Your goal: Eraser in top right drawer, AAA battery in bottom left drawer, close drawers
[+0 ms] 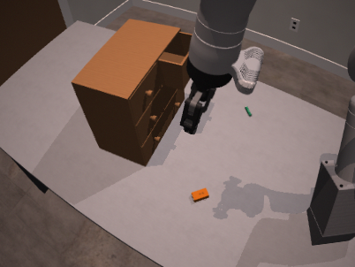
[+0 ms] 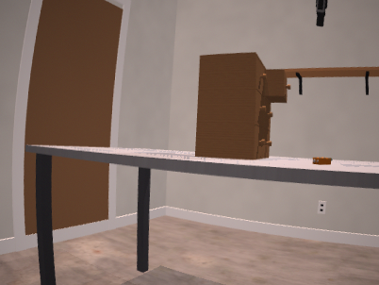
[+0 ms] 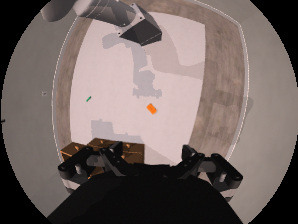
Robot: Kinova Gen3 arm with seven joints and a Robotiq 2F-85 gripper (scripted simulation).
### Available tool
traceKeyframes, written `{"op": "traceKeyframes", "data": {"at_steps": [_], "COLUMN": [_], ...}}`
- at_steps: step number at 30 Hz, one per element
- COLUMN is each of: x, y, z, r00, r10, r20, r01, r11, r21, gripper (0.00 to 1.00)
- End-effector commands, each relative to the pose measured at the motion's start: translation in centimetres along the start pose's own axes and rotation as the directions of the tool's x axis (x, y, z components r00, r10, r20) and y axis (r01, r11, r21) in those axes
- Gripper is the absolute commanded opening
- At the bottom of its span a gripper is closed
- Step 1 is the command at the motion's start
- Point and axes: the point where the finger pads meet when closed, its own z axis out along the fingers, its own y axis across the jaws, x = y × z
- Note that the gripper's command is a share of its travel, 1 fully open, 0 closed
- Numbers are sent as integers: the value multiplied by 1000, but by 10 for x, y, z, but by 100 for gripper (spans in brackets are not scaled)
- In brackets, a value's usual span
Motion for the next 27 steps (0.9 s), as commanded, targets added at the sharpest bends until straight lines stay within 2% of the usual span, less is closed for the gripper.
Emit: {"op": "traceKeyframes", "data": {"at_steps": [1, 16, 27], "x": [-4, -4, -5], "y": [-2, -2, -2], "z": [-1, -5, -6], "r00": [999, 992, 988], "r10": [1, 1, 1], "r20": [-37, -125, -152], "r01": [-1, -1, -1], "r11": [1000, 1000, 1000], "r21": [0, -1, -1], "gripper": [100, 100, 100]}}
